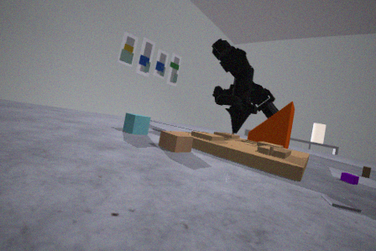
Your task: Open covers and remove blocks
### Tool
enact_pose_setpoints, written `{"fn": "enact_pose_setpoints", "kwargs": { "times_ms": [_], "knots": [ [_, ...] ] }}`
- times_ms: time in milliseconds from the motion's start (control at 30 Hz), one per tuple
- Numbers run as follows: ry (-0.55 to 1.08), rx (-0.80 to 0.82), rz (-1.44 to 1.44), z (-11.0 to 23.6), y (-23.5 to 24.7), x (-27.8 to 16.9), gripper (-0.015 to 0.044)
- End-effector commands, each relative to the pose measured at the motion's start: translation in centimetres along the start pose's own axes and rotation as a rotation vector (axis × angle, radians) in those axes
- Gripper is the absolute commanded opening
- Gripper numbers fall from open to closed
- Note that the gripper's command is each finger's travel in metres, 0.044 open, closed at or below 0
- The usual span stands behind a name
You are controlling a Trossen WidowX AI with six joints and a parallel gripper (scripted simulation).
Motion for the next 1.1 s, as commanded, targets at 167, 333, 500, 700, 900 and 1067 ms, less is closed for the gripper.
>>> {"fn": "enact_pose_setpoints", "kwargs": {
  "times_ms": [167,333,500,700,900,1067],
  "knots": [
    [0.000,0.007,-0.010,1.3,0.3,0.1,0.0000],
    [0.000,0.007,-0.010,1.9,0.3,0.2,0.0000],
    [0.000,0.007,-0.010,2.6,0.3,0.2,0.0000],
    [-0.006,0.001,0.007,2.7,0.1,0.0,0.0000],
    [0.002,0.004,0.246,3.2,1.8,-2.1,0.0000],
    [0.006,0.007,0.473,3.5,3.3,-4.3,0.0000]
  ]
}}
Point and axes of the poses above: the point midway between the two fingers, 35 mm back from their tips, its own z axis back along the fingers, its own y axis across the jaws, x = y × z, the point moved 10 cm from there along z, back along the fingers, and after that the axes turned 1 degree about z, right-handed, at the moved point
